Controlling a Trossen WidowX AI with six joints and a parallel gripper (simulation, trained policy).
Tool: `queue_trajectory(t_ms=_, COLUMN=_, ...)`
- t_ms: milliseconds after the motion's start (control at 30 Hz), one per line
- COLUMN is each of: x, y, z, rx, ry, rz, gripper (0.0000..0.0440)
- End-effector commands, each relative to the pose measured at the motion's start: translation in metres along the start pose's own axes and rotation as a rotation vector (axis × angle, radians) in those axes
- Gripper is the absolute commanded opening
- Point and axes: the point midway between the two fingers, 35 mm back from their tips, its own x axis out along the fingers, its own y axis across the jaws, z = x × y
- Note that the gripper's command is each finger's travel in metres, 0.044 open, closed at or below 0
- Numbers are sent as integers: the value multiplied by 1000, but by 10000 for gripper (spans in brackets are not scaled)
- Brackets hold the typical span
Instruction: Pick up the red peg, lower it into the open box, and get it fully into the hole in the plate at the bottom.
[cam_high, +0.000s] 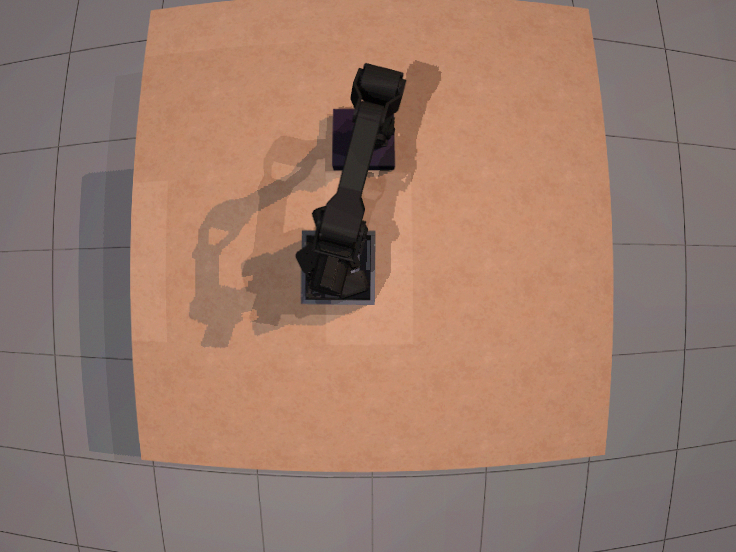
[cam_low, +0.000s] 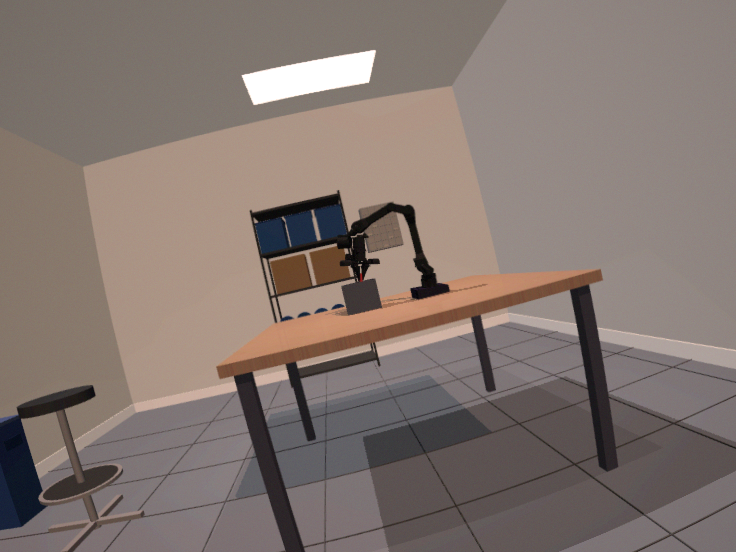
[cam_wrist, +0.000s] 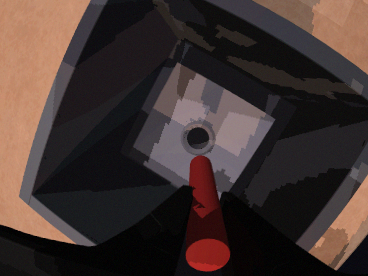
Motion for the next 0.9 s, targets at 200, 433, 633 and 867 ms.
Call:
queue_trajectory(t_ms=200, x=26, y=2, z=5, rx=-18, ry=30, rz=-7, gripper=0)
queue_trajectory(t_ms=433, x=46, y=5, z=6, rx=-44, ry=43, rz=-15, gripper=0)
queue_trajectory(t_ms=633, x=57, y=6, z=7, rx=-71, ry=49, rz=-33, gripper=82)
queue_trajectory(t_ms=867, x=53, y=12, z=7, rx=-78, ry=85, rz=-11, gripper=142)
